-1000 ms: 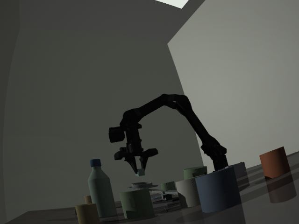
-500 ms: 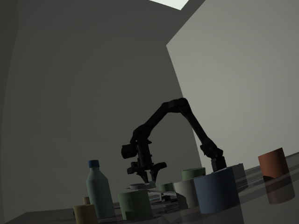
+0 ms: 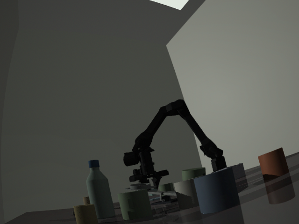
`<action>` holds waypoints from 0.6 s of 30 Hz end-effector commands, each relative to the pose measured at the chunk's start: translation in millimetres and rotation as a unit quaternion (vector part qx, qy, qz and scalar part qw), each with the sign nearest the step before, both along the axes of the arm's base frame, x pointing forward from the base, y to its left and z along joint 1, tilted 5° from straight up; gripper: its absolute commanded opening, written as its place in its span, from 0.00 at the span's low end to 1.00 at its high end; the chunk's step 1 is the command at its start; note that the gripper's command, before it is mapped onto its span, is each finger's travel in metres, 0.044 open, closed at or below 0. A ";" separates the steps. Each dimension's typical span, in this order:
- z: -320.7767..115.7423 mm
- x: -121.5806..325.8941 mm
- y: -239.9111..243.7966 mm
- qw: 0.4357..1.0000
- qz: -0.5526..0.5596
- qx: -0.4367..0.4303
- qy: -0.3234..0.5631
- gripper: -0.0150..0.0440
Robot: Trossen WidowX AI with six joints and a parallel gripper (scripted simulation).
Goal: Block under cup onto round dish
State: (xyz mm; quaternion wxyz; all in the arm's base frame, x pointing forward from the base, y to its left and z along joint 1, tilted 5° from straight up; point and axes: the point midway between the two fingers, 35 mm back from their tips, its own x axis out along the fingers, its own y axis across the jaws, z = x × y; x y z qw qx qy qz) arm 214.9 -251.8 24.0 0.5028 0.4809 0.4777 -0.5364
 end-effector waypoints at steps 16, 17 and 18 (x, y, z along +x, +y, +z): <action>-16.5 0.3 -2.7 1.000 0.000 -0.003 -0.002 0.34; -16.5 0.3 -2.7 1.000 0.000 -0.003 -0.002 0.39; -16.5 0.3 -2.7 1.000 0.000 -0.003 -0.002 0.43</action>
